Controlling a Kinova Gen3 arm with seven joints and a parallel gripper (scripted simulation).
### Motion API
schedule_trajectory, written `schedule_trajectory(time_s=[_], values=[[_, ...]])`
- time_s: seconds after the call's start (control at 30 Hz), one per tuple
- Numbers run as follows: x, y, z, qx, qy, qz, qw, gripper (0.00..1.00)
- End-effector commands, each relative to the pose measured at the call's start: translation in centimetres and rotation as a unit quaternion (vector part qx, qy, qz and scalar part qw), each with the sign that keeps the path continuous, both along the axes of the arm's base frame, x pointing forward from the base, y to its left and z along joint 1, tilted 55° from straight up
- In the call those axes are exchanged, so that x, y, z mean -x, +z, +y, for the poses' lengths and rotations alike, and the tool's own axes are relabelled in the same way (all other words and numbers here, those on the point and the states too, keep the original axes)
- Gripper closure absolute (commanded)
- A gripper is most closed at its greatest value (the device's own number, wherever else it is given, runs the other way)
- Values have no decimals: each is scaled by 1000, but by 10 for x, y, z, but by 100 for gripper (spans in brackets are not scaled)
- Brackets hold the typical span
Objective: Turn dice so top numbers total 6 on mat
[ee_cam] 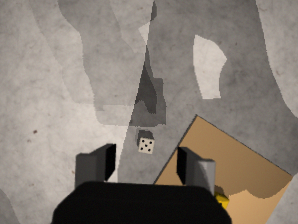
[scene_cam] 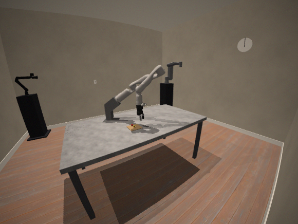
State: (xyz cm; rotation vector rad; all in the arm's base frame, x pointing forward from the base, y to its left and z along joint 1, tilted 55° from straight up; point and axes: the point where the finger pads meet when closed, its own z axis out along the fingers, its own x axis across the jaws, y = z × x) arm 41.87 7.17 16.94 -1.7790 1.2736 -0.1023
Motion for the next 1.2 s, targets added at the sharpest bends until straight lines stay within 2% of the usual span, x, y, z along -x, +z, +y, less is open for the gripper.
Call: schedule_trajectory(time_s=[0.0, 0.47, 0.97, 1.0, 1.17], values=[[0, 1, 0, -7, -7, 8, 1000, 0], [1, 0, 1, -32, -35, 38, 998, 0], [1, 0, 1, -37, -40, 44, 998, 0], [1, 0, 1, -37, -40, 44, 998, 36], [1, 0, 1, -37, -40, 44, 998, 36]])
